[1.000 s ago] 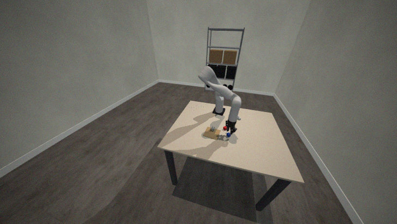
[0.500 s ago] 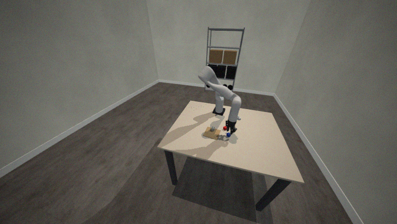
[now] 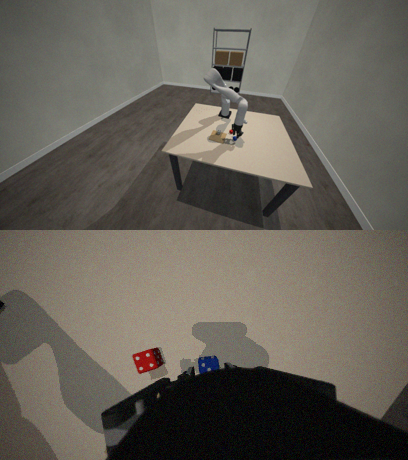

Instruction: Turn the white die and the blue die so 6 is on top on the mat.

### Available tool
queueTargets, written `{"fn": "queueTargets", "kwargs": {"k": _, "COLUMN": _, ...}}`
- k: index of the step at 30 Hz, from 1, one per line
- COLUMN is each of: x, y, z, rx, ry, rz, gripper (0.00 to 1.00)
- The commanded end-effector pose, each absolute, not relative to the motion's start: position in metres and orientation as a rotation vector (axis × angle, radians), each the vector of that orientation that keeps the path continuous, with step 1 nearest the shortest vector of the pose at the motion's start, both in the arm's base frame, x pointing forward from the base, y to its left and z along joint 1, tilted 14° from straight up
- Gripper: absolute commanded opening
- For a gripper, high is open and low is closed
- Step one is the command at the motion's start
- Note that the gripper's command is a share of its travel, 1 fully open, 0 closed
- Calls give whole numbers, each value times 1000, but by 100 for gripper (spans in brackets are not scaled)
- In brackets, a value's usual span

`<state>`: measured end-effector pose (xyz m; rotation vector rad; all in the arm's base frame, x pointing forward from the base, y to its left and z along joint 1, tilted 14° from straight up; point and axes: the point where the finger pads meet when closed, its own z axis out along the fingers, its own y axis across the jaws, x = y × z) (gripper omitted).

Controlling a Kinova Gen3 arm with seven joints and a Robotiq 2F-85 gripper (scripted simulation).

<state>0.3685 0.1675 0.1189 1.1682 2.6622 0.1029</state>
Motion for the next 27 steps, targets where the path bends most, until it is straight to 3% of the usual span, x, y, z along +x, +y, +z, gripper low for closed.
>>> {"fn": "queueTargets", "kwargs": {"k": 1, "x": 367, "y": 169, "z": 116, "rx": 1167, "ry": 2668, "rz": 107, "gripper": 46}}
{"fn": "queueTargets", "kwargs": {"k": 27, "x": 375, "y": 169, "z": 85, "rx": 1167, "ry": 2668, "rz": 107, "gripper": 46}}
